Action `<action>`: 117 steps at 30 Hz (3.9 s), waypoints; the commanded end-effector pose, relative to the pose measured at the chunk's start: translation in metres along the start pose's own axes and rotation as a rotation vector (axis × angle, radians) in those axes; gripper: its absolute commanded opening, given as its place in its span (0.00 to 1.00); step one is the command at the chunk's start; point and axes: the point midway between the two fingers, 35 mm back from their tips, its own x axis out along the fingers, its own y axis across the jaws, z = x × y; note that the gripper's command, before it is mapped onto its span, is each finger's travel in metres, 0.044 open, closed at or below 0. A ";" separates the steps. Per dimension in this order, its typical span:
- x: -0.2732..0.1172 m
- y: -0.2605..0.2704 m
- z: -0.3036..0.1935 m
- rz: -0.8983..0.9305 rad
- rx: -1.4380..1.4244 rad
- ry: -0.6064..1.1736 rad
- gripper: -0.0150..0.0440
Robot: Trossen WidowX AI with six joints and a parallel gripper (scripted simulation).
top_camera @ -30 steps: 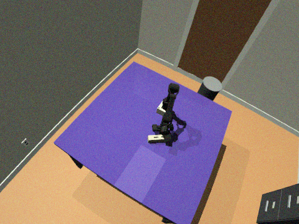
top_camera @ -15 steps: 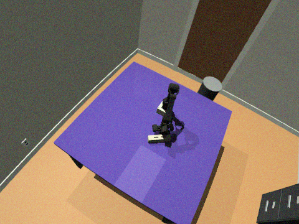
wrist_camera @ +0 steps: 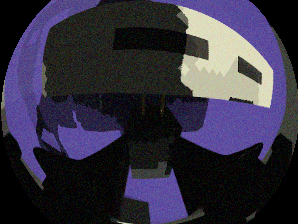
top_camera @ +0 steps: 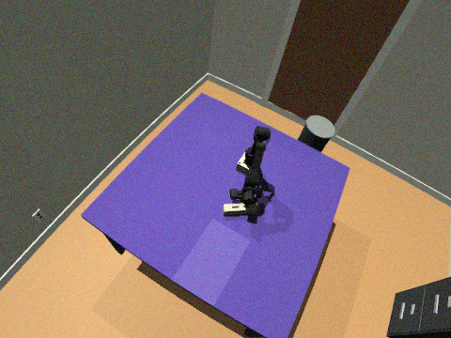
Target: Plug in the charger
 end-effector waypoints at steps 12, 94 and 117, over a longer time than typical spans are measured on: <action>0.001 0.001 0.003 0.006 0.004 0.003 0.25; -0.002 0.001 0.027 0.006 0.004 0.001 0.25; -0.001 0.000 0.022 0.005 0.009 0.032 0.25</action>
